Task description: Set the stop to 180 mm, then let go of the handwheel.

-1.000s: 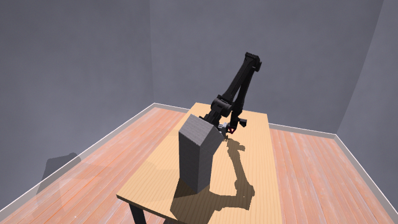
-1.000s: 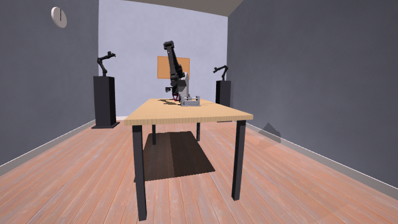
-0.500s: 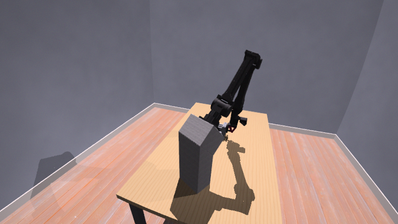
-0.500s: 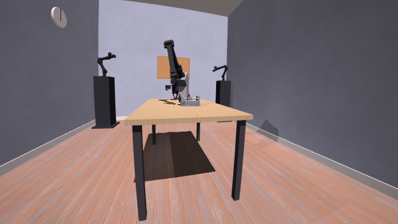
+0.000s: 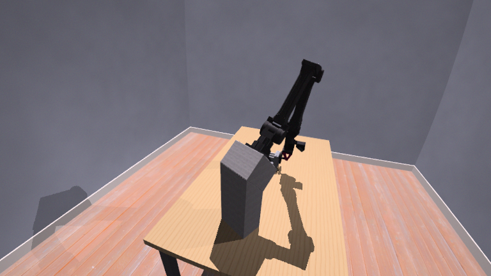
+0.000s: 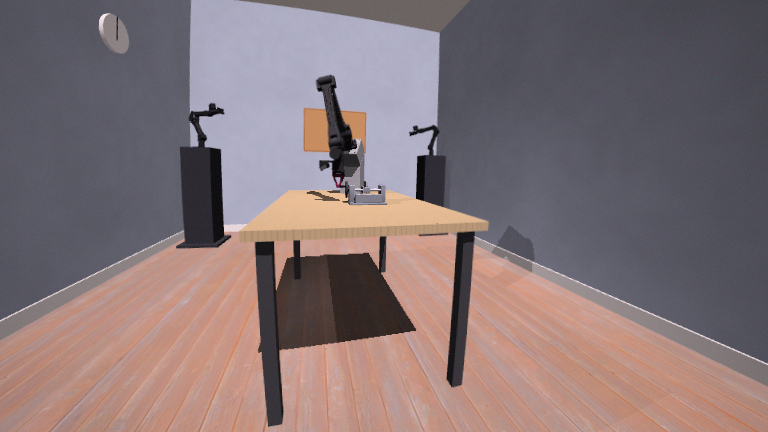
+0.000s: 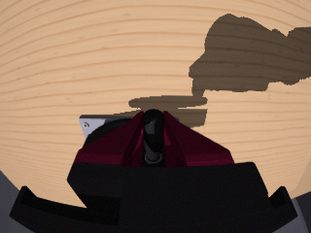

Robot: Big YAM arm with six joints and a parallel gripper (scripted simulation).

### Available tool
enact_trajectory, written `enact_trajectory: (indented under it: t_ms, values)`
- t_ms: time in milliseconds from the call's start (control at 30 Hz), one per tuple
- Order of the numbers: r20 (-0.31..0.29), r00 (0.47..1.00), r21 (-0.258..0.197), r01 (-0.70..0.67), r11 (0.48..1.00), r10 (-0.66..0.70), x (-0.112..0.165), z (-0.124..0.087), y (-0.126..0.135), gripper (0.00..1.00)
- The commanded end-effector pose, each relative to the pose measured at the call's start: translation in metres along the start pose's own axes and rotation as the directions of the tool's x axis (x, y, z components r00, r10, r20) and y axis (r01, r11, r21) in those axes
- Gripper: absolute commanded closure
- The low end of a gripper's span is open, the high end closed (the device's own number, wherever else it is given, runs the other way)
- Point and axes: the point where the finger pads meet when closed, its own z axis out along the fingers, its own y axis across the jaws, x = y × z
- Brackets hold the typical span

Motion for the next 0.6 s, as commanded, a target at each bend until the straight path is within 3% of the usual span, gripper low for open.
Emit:
enact_trajectory:
  t_ms: [0,233,333,567]
  values:
    - [0.000,1.000,0.006,-0.005,1.000,0.005,0.001,-0.022,0.005,0.94]
    - [0.003,1.000,0.014,-0.008,1.000,0.008,-0.001,-0.025,0.004,0.94]
    - [0.004,1.000,-0.013,-0.010,1.000,0.010,-0.002,-0.030,0.026,0.94]
    - [0.004,1.000,-0.016,-0.011,1.000,0.011,-0.003,-0.035,0.039,0.94]
